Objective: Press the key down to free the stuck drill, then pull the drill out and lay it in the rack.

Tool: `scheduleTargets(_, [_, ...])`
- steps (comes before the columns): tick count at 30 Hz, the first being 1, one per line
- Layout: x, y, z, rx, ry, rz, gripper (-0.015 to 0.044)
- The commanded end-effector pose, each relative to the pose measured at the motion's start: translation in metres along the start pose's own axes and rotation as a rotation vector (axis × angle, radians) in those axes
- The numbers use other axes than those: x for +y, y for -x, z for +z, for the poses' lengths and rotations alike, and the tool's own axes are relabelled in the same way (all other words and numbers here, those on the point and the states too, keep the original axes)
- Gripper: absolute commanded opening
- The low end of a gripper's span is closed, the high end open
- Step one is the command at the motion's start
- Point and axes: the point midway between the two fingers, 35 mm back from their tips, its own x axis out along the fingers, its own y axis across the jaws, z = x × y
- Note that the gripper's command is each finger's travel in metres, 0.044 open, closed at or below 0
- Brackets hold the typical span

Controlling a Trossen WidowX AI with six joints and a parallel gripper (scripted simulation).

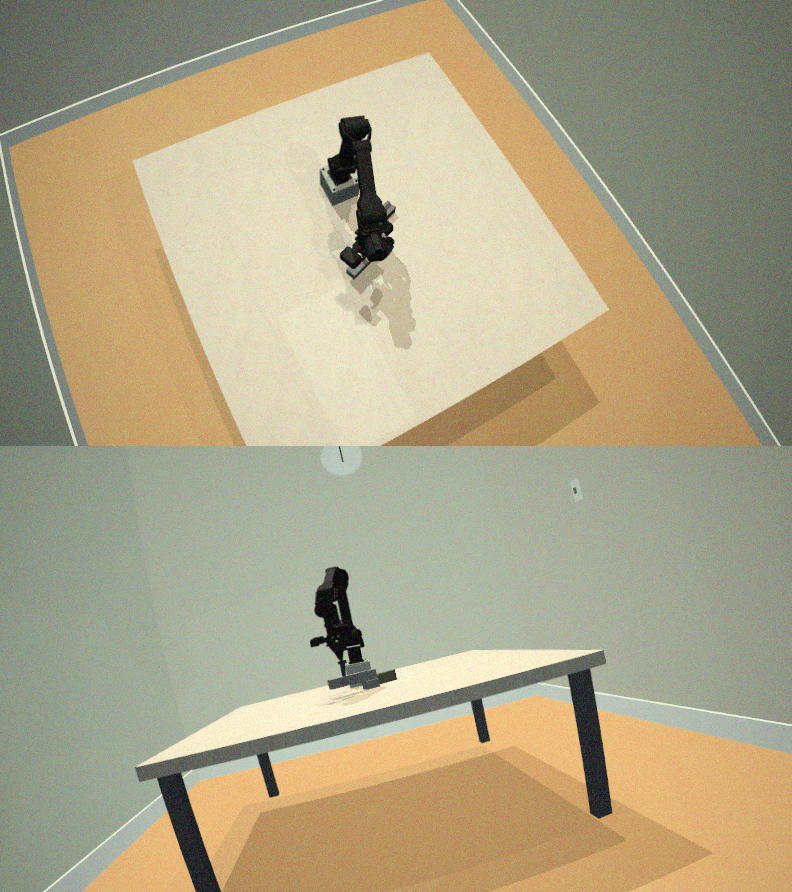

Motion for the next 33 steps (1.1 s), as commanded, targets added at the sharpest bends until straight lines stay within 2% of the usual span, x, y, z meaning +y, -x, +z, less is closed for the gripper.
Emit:
scheduleTargets(1, [-0.001, -0.019, -0.007, 0.037, -0.001, 0.011, 0.0000])
scheduleTargets(17, [-0.002, -0.028, -0.007, 0.037, -0.001, 0.011, 0.0000])
scheduleTargets(21, [-0.004, -0.008, -0.002, 0.036, -0.001, 0.011, 0.0105])
scheduleTargets(27, [-0.005, 0.051, 0.005, 0.036, -0.001, 0.010, 0.0263])
scheduleTargets(31, [-0.005, 0.053, 0.005, 0.036, -0.001, 0.010, 0.0367])
scheduleTargets(33, [0.003, 0.040, 0.009, 0.023, 0.080, 0.006, 0.0420])
